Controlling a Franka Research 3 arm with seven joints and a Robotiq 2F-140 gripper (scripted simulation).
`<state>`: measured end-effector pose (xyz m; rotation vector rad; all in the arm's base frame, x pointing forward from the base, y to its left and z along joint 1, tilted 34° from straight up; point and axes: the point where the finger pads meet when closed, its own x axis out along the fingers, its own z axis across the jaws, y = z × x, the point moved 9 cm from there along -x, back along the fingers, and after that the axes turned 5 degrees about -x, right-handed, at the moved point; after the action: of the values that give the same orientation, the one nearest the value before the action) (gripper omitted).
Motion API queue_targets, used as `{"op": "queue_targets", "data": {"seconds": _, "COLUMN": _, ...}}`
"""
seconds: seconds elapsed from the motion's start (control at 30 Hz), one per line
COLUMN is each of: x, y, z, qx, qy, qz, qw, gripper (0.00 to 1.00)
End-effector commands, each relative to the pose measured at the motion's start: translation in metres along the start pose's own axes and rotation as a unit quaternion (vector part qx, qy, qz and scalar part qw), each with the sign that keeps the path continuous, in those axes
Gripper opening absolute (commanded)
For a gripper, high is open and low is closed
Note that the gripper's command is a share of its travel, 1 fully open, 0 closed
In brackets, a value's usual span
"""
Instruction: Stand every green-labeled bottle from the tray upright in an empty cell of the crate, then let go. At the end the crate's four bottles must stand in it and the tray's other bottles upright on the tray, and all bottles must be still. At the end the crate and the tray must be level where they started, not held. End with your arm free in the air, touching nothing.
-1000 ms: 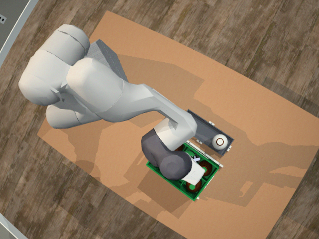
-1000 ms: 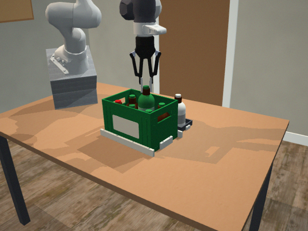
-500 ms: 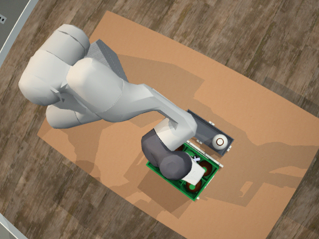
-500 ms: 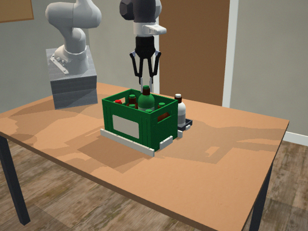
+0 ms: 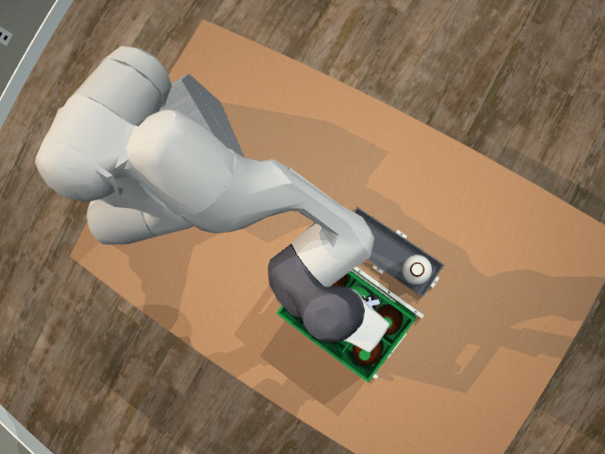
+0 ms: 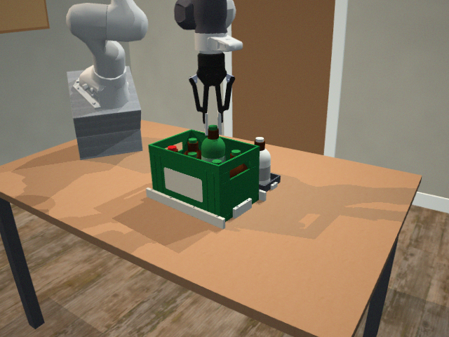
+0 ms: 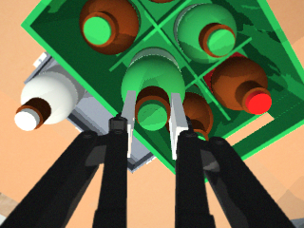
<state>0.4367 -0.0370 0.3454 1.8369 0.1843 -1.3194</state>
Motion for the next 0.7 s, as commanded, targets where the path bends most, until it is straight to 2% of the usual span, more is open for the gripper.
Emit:
{"op": "queue_targets", "data": {"seconds": 0.0, "x": 0.0, "y": 0.001, "z": -0.001, "qx": -0.003, "qy": 0.001, "qz": 0.004, "qw": 1.0, "gripper": 0.0}}
{"op": "queue_targets", "data": {"seconds": 0.67, "x": 0.016, "y": 0.001, "z": -0.001, "qx": -0.003, "qy": 0.001, "qz": 0.004, "qw": 1.0, "gripper": 0.0}}
